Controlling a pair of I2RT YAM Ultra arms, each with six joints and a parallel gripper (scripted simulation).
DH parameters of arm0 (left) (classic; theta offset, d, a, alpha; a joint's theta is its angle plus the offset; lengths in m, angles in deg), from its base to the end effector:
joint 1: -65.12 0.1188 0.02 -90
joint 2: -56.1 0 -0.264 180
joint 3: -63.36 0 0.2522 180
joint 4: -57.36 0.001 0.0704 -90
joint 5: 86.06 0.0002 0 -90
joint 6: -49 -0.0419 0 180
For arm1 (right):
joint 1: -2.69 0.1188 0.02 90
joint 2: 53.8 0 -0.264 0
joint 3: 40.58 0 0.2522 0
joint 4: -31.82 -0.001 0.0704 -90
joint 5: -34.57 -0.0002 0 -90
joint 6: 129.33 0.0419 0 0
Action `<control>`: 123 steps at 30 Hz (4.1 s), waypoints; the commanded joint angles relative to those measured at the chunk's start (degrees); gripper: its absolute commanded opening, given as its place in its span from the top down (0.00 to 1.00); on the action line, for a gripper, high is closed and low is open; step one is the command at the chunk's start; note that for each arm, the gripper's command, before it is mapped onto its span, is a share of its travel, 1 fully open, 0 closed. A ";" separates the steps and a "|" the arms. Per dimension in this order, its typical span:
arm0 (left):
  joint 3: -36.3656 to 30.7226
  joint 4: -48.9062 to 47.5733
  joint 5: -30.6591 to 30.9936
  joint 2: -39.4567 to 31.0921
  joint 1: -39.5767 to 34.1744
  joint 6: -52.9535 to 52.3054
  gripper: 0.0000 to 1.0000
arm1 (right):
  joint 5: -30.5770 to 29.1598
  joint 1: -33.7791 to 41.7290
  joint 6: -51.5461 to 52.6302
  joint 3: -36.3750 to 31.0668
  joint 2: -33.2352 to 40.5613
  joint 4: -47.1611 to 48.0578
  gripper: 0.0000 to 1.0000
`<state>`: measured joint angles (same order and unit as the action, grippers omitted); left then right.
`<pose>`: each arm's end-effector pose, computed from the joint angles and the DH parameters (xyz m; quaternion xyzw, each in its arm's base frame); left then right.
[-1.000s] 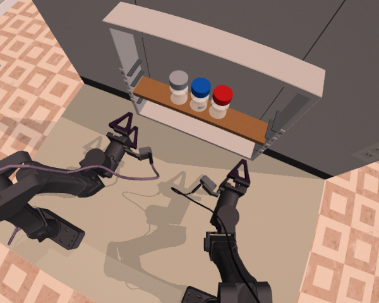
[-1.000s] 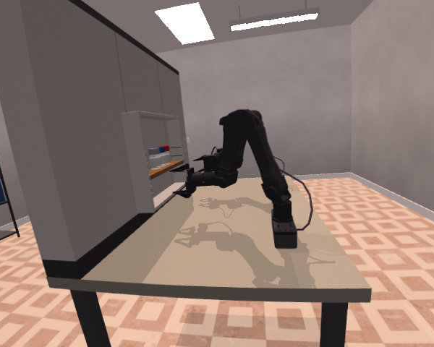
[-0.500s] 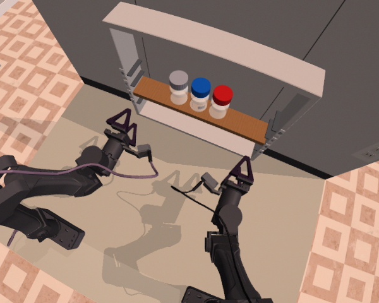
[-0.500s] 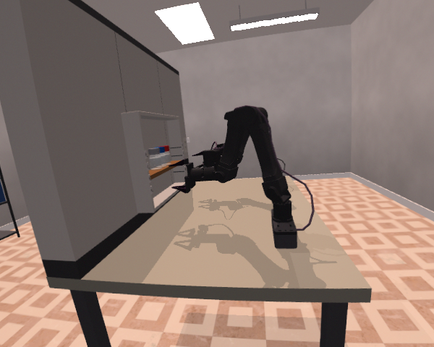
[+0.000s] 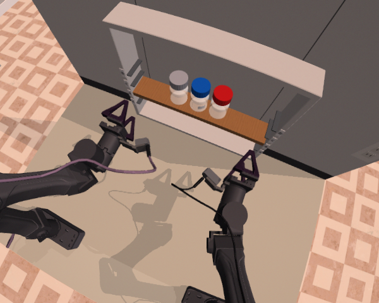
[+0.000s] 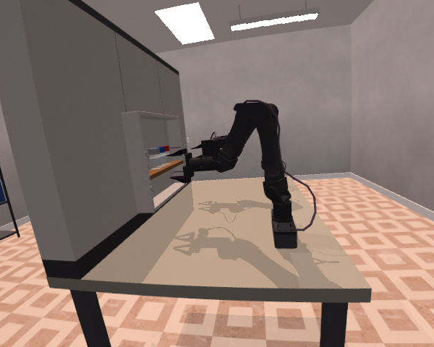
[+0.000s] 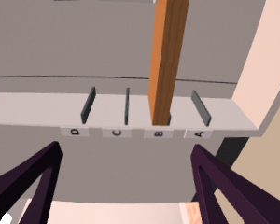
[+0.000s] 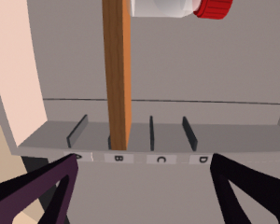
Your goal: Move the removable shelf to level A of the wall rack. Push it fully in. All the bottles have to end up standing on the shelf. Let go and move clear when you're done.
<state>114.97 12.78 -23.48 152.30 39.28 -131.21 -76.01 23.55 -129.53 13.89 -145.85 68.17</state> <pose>0.3110 -0.1281 0.2040 0.4940 0.5060 0.5077 0.4921 0.3216 0.1079 0.2263 -0.5090 0.5010 -0.4965 0.4934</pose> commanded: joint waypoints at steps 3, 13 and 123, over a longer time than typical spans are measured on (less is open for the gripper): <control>3.62 7.37 0.50 -4.24 0.39 0.00 0.00 | 0.37 -0.61 0.07 4.01 3.96 -6.41 0.00; 5.21 10.83 0.52 -5.77 0.40 0.16 0.00 | 0.39 -0.62 0.16 5.82 5.08 -9.59 0.00; 7.05 -6.78 -3.88 13.88 -4.04 0.25 0.00 | -4.61 4.41 0.25 4.97 -12.50 8.68 0.00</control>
<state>120.19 7.07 -26.59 164.96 35.80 -131.24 -79.94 27.20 -129.53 18.11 -157.94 74.57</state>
